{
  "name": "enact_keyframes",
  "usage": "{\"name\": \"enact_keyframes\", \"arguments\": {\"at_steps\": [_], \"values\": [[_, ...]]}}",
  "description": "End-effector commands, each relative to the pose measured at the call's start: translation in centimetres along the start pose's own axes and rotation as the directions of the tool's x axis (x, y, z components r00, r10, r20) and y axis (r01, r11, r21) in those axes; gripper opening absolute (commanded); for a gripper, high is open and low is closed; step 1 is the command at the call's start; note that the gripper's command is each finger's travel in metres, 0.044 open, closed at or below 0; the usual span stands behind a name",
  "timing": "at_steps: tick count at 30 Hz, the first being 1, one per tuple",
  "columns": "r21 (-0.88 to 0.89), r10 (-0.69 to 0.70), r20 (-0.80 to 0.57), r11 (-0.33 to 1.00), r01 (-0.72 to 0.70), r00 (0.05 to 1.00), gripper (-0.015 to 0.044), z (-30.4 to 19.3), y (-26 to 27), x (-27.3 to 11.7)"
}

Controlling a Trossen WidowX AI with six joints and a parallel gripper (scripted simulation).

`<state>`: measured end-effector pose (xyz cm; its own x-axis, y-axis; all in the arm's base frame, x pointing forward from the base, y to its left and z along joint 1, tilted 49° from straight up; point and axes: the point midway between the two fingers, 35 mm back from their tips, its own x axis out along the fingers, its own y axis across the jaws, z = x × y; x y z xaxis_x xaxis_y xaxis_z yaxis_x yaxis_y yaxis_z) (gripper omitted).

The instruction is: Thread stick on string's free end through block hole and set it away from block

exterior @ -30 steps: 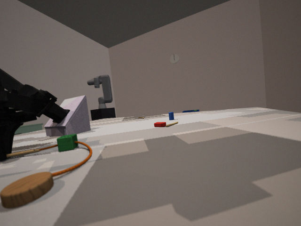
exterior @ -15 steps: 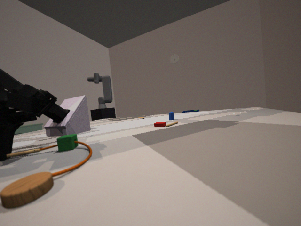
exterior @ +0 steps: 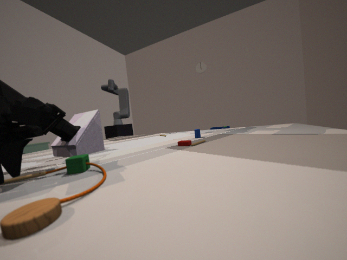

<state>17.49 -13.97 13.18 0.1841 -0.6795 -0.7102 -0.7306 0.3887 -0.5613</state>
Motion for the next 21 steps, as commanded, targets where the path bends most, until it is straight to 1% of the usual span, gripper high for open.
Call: {"name": "enact_keyframes", "arguments": {"at_steps": [1, 5, 7, 13, 14, 21], "values": [[0.010, 0.003, 0.008, 1.000, -0.003, 1.000, 0.0210, 0.7, -0.3, -2.5], [0.010, -0.006, 0.004, 1.000, 0.005, 1.000, 0.0210, 0.9, -0.3, -6.1], [0.009, -0.014, 0.000, 1.000, 0.014, 1.000, 0.0210, 0.8, -0.3, -7.3], [0.009, -0.016, 0.000, 1.000, 0.016, 1.000, 0.0210, 0.8, -0.3, -7.4], [0.005, -0.012, 0.008, 1.000, 0.012, 1.000, 0.0236, 0.9, -0.3, -6.9], [0.006, -0.010, 0.008, 1.000, 0.010, 1.000, 0.0420, 1.0, -0.3, -7.4]]}}
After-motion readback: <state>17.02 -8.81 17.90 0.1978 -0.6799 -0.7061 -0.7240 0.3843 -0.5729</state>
